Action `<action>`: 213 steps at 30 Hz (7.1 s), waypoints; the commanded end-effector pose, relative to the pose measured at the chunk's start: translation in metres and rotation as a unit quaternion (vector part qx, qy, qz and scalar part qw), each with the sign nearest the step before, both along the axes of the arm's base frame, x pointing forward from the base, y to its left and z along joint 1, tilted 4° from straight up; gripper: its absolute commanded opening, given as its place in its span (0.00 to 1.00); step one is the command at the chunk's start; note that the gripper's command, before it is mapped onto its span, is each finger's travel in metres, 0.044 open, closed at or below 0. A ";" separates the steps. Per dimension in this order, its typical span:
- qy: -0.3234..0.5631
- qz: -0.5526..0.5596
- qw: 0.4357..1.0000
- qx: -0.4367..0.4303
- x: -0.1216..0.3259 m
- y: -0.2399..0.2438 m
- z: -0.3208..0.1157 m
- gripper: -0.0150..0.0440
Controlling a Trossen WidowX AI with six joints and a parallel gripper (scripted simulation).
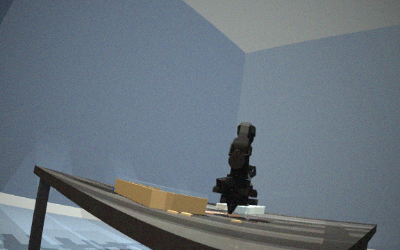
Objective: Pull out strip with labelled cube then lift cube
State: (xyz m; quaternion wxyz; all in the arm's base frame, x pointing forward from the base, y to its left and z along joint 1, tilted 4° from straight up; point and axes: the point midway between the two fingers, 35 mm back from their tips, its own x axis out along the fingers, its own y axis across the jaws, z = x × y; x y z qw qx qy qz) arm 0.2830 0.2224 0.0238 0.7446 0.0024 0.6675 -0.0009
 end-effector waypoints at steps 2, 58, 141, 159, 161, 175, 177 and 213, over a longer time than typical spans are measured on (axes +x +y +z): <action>0.014 0.001 1.000 -0.006 -0.015 -0.001 -0.008 0.25; 0.017 0.001 1.000 -0.006 -0.096 -0.001 -0.015 0.25; 0.012 0.026 1.000 -0.008 0.048 0.005 0.064 1.00; 0.009 0.026 1.000 -0.008 0.112 0.003 0.074 1.00; 0.009 0.026 1.000 -0.008 0.117 0.003 0.074 1.00; 0.009 0.026 1.000 -0.008 0.119 0.003 0.054 0.68; 0.009 0.026 1.000 -0.008 0.120 0.003 0.051 0.68; 0.007 0.023 1.000 -0.009 0.121 0.002 0.022 0.42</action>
